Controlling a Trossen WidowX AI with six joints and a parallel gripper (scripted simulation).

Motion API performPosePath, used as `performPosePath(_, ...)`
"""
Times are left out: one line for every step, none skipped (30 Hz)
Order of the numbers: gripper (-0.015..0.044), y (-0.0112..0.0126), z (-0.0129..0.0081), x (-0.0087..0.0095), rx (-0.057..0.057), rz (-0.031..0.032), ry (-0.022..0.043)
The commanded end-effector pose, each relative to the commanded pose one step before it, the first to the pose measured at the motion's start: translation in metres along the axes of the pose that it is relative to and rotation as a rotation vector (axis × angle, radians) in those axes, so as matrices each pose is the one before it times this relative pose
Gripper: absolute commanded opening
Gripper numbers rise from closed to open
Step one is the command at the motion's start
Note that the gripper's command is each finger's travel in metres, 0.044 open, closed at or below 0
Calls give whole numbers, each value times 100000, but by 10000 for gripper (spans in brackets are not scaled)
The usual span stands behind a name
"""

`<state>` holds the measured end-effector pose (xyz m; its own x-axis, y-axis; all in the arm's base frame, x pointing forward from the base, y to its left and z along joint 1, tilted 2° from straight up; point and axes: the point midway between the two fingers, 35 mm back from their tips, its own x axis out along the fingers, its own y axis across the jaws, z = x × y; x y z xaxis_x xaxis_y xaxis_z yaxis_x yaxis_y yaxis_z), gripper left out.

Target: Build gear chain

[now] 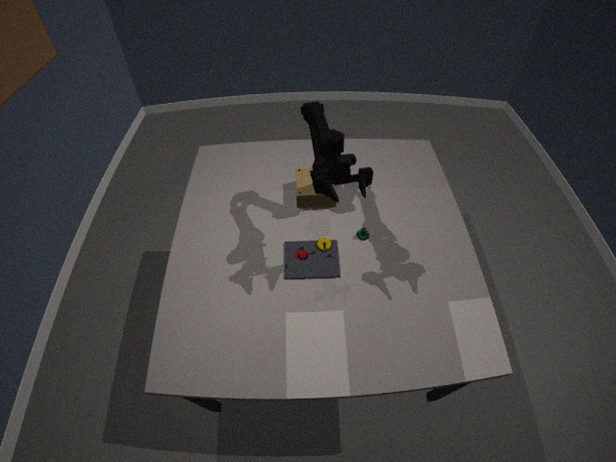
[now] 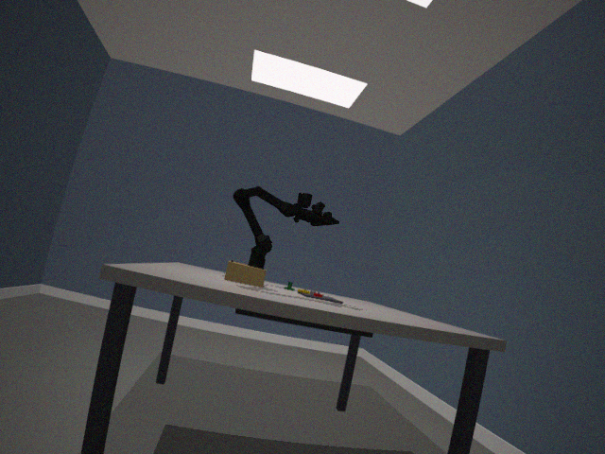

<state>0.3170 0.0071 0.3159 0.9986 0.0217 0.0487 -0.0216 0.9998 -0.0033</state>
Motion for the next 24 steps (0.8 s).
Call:
performPosePath(426,103,-238,112,801,309,1122)
performPosePath(440,306,-716,327,2378,874,3380)
performPosePath(440,491,-1199,533,3884,1278,5678)
performPosePath(440,556,-1474,646,4617,1251,7008)
performPosePath(440,498,-1478,651,4475,895,7064)
performPosePath(440,438,-1479,655,4331,528,7096)
performPosePath(440,378,-1476,657,4189,150,7107)
performPosePath(440,318,-1470,659,4049,-236,7095)
performPosePath(440,271,-1542,693,4123,-674,7443)
performPosePath(440,205,-1543,700,4016,-1130,7449)
performPosePath(440,136,-1524,699,3871,-1585,7348)
performPosePath(440,69,-1501,697,3734,-2041,7215)
performPosePath(440,2,-1474,693,3603,-2495,7049)
performPosePath(440,-63,-1442,688,3479,-2945,6852)
performPosePath(440,-126,-1407,682,3364,-3386,6621)
performPosePath(440,-186,-1367,675,3258,-3817,6359)
performPosePath(440,-124,-1419,652,3184,-3987,6137)
performPosePath(440,-201,-1427,664,3192,-4607,5992)
performPosePath(440,-271,-1376,652,3095,-5064,5575)
performPosePath(440,-337,-1321,638,3012,-5491,5121)
performPosePath(440,-398,-1262,623,2944,-5885,4632)
performPosePath(440,-450,-1187,600,2860,-6174,4071)
performPosePath(440,-382,-872,458,2188,-4994,2785)
performPosePath(440,-242,-502,274,1306,-3078,1512)
